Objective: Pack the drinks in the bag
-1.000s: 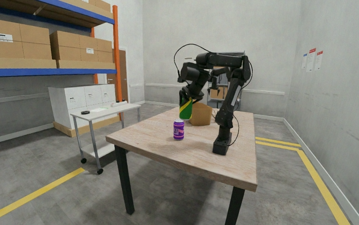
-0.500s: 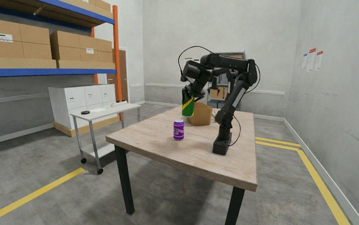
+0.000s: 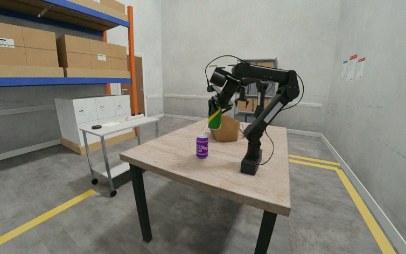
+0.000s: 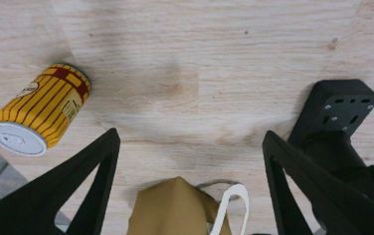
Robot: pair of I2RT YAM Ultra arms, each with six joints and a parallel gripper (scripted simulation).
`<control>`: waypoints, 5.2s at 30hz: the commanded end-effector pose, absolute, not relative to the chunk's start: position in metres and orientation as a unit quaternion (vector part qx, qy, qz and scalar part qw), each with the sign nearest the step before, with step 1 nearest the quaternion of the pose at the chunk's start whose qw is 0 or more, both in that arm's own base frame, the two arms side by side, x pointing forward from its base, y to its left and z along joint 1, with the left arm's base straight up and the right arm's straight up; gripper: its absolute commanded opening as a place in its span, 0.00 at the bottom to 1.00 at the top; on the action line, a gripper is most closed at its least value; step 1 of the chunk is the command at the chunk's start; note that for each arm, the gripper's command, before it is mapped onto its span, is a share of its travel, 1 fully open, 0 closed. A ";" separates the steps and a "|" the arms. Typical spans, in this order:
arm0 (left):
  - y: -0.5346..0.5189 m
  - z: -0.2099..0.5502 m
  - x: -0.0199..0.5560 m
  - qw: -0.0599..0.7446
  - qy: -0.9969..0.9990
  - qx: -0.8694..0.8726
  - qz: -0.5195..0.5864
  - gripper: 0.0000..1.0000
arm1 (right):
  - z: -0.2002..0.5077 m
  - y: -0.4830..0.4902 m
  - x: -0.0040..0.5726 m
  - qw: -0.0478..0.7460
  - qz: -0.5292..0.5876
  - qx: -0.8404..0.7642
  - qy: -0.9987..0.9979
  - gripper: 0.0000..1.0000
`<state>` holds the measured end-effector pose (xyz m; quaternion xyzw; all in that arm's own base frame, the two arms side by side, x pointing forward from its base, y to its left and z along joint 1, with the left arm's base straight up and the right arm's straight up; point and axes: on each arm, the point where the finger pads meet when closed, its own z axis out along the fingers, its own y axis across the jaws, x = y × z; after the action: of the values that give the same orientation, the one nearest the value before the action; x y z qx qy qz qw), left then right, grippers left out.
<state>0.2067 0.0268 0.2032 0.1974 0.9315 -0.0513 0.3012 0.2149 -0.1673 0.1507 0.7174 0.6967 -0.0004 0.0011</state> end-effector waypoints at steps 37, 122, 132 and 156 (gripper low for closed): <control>-0.020 0.225 0.238 0.356 0.919 0.169 -0.024 0.70 | 0.161 -0.168 0.213 0.025 -0.005 0.718 0.696 1.00; -0.175 0.255 0.277 0.387 0.905 0.160 -0.075 0.70 | 0.161 -0.168 0.213 0.025 -0.005 0.718 0.696 1.00; -0.178 0.254 0.273 0.388 0.903 0.166 -0.077 0.70 | 0.161 -0.168 0.213 0.025 -0.005 0.718 0.696 1.00; -0.175 0.240 0.268 0.380 0.907 0.167 -0.072 0.70 | 0.161 -0.168 0.213 0.025 -0.005 0.718 0.696 1.00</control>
<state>0.2551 -0.1686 0.2032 0.1866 0.9303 -0.0471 0.3123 0.2149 -0.1673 0.1507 0.7174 0.6967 -0.0004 0.0011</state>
